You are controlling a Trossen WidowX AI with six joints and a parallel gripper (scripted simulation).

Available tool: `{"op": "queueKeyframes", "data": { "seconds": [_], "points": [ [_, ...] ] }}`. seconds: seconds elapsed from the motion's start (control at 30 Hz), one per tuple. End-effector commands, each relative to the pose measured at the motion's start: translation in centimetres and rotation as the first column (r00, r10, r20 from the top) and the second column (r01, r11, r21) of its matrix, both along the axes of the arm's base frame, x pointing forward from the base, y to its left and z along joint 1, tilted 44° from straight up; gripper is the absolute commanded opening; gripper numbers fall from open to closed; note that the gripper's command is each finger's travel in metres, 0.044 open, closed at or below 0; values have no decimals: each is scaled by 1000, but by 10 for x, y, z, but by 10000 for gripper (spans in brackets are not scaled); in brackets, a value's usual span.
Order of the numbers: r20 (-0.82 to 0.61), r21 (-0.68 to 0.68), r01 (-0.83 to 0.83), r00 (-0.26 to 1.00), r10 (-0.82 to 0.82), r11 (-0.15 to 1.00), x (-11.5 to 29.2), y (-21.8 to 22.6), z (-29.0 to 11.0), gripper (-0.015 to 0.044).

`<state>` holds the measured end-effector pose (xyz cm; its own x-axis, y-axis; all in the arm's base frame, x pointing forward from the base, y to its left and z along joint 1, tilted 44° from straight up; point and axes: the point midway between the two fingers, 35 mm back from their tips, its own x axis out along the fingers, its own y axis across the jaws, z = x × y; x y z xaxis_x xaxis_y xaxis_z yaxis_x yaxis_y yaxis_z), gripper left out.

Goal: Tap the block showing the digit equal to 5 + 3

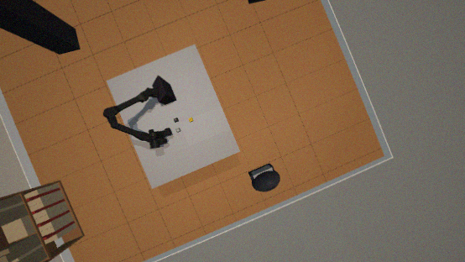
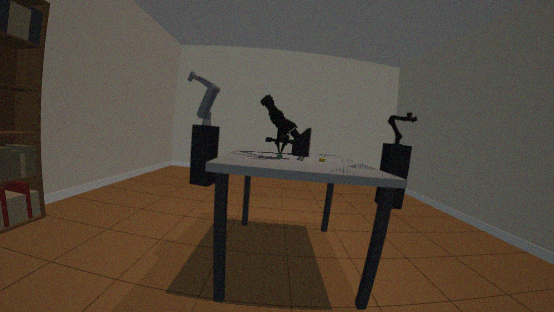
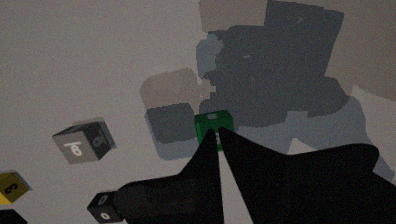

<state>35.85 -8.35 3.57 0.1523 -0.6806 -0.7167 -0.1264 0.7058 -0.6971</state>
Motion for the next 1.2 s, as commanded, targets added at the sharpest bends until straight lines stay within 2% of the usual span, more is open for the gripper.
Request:
{"op": "queueKeyframes", "data": {
  "seconds": [0.0,0.37,0.43,0.6,0.83,1.03,1.1,1.17],
  "points": [
    [-9,2,-1,1000,1,1000,-1,-2,-4,20],
    [-9,4,-1,1000,1,1000,-6,19,18,20],
    [-8,16,-6,1000,6,1000,-4,31,11,72],
    [-15,81,-26,1000,28,996,-8,115,-32,204],
    [-36,104,-22,999,26,994,-55,219,-91,387],
    [-30,55,-6,1000,8,998,-125,282,-138,400],
    [-19,32,-2,1000,3,999,-147,293,-150,400],
    [-16,27,-1,1000,2,1000,-152,296,-153,400]
  ]
}}
